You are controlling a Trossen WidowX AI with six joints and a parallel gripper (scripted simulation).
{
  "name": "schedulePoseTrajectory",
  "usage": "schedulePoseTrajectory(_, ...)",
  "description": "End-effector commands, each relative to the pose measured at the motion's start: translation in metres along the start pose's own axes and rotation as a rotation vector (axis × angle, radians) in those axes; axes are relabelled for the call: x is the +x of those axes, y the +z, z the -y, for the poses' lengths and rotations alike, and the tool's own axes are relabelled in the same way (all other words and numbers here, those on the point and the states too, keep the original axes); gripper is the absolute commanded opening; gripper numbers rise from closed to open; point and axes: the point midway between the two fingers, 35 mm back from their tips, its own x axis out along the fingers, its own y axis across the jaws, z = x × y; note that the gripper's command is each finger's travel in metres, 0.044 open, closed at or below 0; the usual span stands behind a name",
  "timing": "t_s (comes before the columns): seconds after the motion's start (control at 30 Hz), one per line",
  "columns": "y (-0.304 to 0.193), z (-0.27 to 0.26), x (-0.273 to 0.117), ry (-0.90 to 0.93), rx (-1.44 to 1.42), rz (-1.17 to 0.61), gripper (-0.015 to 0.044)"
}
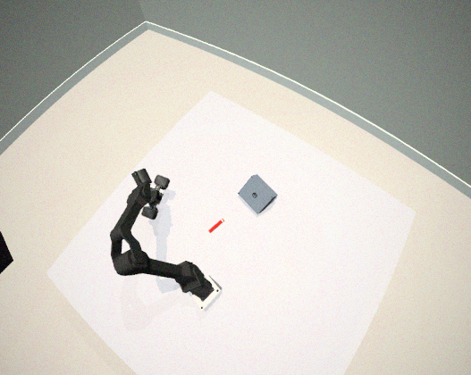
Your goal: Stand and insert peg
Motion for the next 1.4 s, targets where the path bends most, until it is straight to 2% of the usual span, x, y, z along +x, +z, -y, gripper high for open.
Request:
schedulePoseTrajectory(0.0,-0.018,0.008,-0.001,-0.005,0.093,-0.043,0.044)
schedulePoseTrajectory(0.67,-0.122,0.04,-0.027,-0.048,0.637,-0.263,0.044)
schedulePoseTrajectory(1.37,-0.214,0.04,-0.077,-0.115,1.268,-0.399,0.044)
